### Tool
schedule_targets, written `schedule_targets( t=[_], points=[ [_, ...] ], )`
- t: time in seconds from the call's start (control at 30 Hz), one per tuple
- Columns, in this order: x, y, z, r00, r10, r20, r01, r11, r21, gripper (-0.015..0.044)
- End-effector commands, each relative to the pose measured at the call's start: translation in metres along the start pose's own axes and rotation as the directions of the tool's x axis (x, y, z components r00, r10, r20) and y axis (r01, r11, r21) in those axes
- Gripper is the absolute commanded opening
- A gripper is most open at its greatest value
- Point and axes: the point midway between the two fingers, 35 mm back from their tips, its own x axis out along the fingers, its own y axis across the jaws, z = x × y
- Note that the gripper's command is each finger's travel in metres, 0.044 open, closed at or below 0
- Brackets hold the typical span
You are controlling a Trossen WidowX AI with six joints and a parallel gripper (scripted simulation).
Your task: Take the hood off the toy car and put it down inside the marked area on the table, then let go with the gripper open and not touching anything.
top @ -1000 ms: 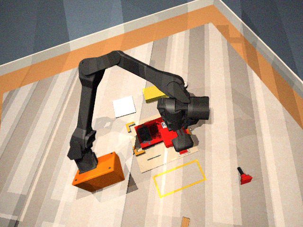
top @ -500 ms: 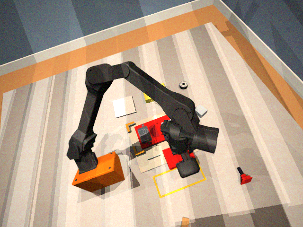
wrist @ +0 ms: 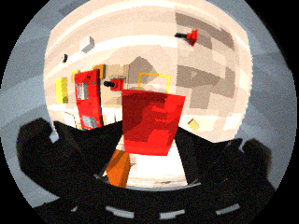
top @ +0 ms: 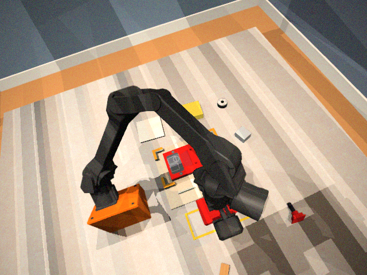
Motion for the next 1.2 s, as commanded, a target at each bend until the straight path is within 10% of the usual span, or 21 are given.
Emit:
schedule_targets(
  t=[0.0, 1.17],
  points=[
    [-0.001, -0.003, 0.002, 1.0, -0.009, 0.006, 0.009, 1.0, -0.013, 0.0],
    [0.027, -0.004, 0.004, 1.0, -0.01, 0.006, 0.01, 1.0, -0.013, 0.0]
  ],
)
